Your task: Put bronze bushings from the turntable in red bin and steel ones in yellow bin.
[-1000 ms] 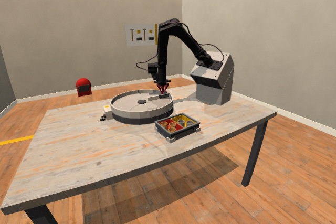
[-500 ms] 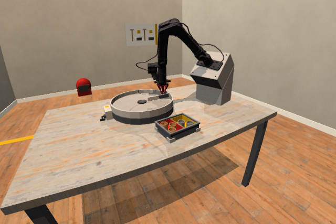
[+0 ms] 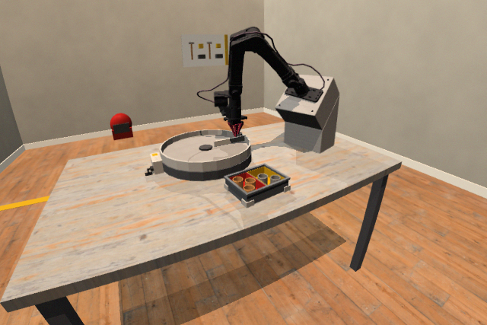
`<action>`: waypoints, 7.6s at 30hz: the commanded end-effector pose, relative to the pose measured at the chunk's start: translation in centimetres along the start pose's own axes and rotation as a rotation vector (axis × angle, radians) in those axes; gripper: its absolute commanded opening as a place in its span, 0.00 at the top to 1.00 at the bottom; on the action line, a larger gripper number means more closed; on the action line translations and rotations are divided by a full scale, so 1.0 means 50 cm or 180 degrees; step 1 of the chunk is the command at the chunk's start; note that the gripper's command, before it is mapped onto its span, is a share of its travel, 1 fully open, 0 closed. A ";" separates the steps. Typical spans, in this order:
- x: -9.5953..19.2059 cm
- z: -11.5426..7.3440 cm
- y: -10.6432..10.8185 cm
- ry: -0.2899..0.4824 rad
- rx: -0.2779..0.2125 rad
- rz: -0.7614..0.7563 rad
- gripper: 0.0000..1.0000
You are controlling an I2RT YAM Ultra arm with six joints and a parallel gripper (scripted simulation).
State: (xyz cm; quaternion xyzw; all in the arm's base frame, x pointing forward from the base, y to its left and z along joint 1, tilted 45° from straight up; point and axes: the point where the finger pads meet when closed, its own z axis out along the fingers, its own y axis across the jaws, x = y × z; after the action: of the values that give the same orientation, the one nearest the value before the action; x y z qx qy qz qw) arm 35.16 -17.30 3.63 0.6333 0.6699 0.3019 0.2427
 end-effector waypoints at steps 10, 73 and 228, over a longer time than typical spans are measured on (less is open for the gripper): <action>-0.018 -0.008 0.008 -0.0103 -0.0013 -0.0001 1.00; -0.012 -0.154 0.011 -0.0087 -0.0032 -0.0026 1.00; 0.666 -0.147 0.235 -0.0057 -0.0065 -0.5010 1.00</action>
State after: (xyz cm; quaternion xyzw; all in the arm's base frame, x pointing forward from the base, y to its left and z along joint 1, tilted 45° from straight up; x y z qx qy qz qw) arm 35.39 14.77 17.72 -0.0221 0.9224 0.0406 0.3834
